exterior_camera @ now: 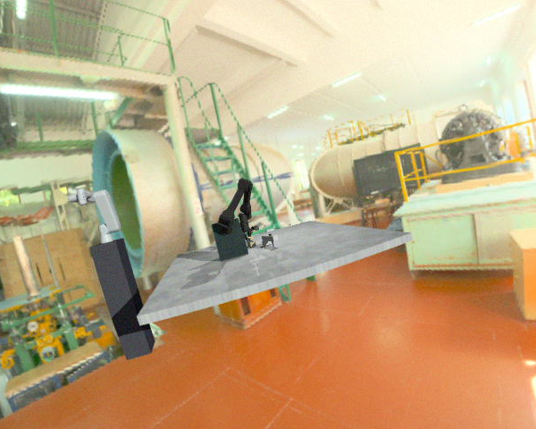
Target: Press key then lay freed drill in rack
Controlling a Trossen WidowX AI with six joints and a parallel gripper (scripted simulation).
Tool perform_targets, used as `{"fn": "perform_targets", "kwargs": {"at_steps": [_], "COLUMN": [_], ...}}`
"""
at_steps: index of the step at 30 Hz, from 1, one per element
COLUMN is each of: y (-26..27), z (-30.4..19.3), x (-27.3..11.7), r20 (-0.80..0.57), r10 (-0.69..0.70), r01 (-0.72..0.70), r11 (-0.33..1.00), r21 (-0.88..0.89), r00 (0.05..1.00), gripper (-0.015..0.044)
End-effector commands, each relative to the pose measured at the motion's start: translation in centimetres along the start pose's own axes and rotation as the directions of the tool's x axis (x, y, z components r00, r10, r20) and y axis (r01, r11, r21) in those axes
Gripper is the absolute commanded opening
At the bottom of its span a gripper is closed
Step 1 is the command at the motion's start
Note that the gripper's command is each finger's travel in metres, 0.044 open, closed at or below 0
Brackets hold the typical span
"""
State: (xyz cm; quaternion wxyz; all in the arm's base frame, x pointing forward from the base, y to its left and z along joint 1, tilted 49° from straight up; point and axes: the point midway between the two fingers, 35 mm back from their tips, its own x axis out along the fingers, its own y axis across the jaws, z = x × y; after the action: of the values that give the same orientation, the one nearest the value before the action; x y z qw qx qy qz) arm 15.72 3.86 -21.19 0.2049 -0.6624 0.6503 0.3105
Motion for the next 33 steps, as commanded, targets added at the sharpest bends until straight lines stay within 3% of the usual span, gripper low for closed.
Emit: {"fn": "perform_targets", "kwargs": {"at_steps": [1, 33], "y": [0.1, 0.1], "z": [-0.1, -0.1], "x": [0.6, 2.8], "r20": [-0.009, -0.010], "r10": [0.000, 0.000], "r01": [0.000, 0.000], "r11": [1.000, 1.000], "r21": [-0.008, -0.008], "r00": [1.000, 1.000], "gripper": [0.0000, 0.0000]}}
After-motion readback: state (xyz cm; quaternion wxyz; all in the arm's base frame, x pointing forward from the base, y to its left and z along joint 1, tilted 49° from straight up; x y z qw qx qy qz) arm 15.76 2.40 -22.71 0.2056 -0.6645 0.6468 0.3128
